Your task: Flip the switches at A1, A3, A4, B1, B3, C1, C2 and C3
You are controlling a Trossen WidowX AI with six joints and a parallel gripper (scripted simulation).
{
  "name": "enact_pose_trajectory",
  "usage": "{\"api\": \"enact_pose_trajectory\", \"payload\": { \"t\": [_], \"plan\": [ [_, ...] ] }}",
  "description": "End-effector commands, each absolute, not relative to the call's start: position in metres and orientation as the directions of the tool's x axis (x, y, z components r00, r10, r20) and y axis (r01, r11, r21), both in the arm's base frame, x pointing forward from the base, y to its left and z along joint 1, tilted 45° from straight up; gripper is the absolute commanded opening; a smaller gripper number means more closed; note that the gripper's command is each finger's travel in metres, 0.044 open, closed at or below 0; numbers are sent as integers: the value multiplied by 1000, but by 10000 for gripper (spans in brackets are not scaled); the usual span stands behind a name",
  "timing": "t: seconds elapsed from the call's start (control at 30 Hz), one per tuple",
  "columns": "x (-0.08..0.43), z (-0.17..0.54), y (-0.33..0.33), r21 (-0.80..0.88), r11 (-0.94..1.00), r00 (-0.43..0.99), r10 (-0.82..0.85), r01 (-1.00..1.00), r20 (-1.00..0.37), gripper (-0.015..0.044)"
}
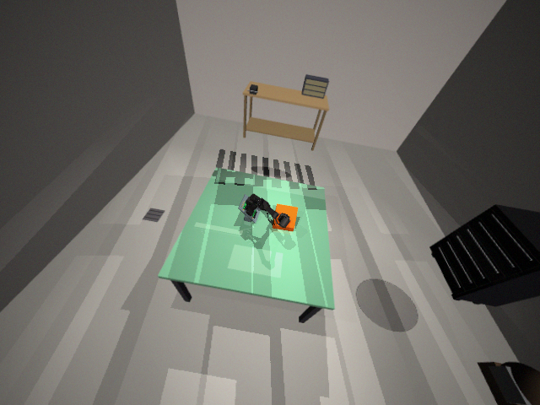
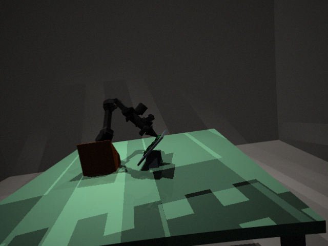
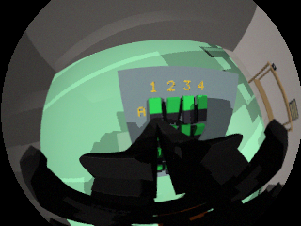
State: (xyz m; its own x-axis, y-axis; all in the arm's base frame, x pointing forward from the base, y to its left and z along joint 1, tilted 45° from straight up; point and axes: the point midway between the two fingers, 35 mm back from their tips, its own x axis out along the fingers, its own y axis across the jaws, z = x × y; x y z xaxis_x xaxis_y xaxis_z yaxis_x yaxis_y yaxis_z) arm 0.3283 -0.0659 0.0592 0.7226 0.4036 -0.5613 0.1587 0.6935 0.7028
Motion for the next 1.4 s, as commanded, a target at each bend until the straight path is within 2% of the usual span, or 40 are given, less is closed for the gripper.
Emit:
{"api": "enact_pose_trajectory", "payload": {
  "t": [0.0, 1.0, 1.23, 1.37],
  "plan": [
    [329, 57, -66, 702, 693, 721, 401, 165, -565, 0],
    [331, 55, -64, 702, 693, 721, 402, 165, -565, 0],
    [288, 91, -92, 700, 694, 701, 416, 168, -580, 0],
    [286, 93, -92, 701, 693, 701, 416, 168, -580, 0]
  ]
}}
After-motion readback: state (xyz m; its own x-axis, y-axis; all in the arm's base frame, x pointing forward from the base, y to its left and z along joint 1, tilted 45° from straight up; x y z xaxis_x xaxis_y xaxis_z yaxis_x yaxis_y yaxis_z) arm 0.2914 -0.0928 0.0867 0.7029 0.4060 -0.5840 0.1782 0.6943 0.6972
